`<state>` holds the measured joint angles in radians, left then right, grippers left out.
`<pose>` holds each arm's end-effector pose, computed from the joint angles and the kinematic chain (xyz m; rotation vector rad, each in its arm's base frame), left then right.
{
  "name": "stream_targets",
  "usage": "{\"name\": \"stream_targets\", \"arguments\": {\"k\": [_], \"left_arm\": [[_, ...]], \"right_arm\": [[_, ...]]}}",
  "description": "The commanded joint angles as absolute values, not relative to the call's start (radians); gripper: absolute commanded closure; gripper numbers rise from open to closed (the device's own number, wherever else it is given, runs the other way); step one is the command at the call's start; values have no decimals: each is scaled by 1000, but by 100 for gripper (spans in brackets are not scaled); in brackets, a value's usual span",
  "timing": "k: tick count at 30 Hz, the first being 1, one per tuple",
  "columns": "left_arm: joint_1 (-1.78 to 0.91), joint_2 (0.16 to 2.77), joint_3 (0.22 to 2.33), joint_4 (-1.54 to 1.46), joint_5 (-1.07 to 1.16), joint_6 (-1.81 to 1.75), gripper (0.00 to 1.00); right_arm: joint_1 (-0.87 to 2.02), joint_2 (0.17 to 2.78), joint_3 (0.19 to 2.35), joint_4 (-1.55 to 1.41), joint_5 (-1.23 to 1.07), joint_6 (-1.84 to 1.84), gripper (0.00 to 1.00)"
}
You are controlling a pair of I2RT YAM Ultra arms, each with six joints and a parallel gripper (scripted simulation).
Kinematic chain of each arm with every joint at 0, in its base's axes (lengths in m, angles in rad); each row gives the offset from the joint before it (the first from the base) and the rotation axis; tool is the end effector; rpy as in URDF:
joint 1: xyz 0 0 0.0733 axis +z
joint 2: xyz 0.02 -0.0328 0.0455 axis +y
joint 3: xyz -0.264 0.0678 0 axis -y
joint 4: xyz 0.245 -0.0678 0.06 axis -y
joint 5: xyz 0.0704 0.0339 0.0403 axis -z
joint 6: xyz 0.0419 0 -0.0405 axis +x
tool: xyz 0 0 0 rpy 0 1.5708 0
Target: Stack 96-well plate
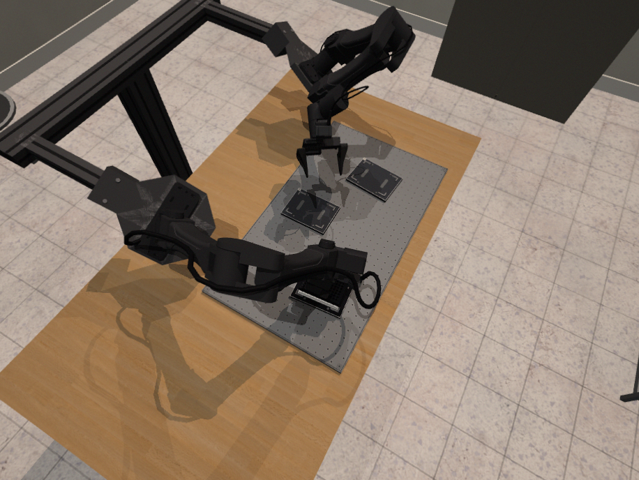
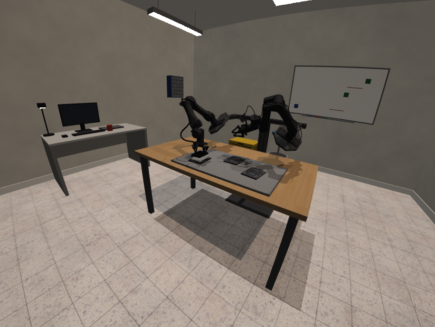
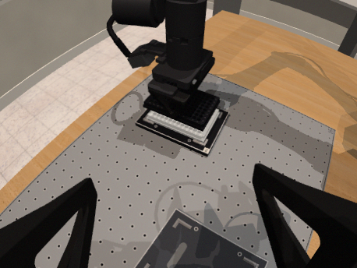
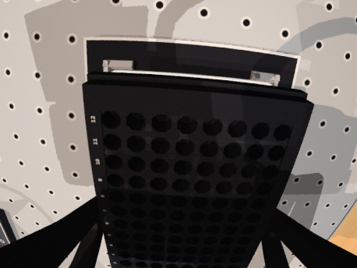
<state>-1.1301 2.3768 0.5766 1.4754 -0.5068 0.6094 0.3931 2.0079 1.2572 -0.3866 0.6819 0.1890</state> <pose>0.1536 -0.2754 0.0150 1.1749 1.4358 0.1191 0.3745 0.1279 0.1412 -0.0594 2.4648 -0.6801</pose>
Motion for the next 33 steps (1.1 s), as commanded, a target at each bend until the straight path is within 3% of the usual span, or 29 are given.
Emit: {"name": "stream_targets", "arguments": {"k": [1,33], "left_arm": [[-1135,2395,563,1493,-485,619,0],[-1135,2395,563,1493,-485,619,0]], "right_arm": [[418,1983,1244,-380,690,200,20],[367,2069,1261,-290,654,130,20]]}}
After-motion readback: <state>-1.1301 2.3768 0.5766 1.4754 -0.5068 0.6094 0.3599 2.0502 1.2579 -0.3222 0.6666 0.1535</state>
